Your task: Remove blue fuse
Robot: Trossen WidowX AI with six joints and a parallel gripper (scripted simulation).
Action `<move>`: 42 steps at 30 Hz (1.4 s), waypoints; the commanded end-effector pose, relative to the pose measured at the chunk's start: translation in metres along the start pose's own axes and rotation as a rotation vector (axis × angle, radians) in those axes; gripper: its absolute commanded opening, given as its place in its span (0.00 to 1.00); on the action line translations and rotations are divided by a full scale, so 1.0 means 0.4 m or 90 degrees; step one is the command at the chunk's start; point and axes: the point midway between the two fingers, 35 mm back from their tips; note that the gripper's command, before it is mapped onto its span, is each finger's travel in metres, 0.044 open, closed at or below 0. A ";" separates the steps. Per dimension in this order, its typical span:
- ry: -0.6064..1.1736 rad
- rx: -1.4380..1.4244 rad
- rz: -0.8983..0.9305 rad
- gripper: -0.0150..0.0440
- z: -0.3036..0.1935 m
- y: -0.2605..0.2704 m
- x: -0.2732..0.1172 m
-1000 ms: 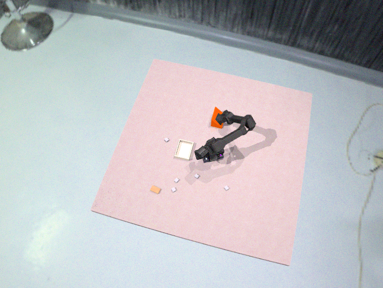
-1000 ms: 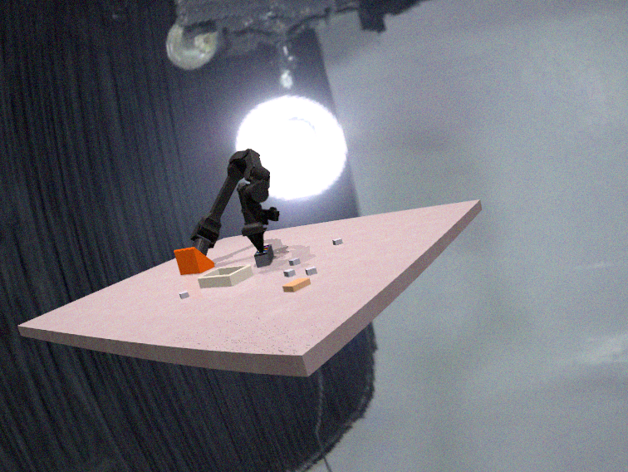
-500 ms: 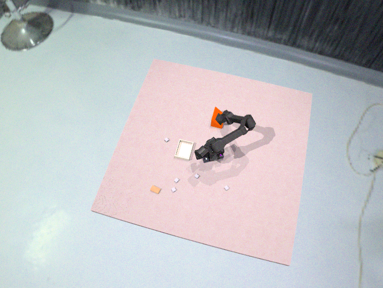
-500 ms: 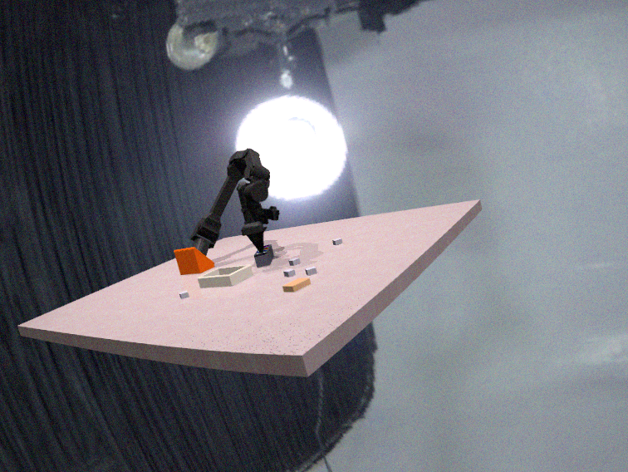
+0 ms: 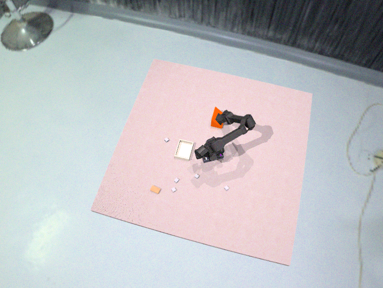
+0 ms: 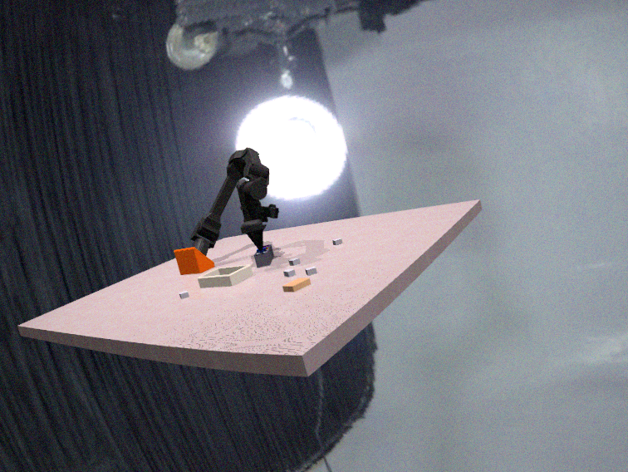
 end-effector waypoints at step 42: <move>-0.001 -0.001 -0.002 0.25 0.001 -0.002 -0.059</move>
Point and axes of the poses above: the point midway between the two fingers, 35 mm back from their tips, its own x axis out along the fingers, its own y axis across the jaws, z = x × y, and after that the axes turned 3 degrees about x, right-handed
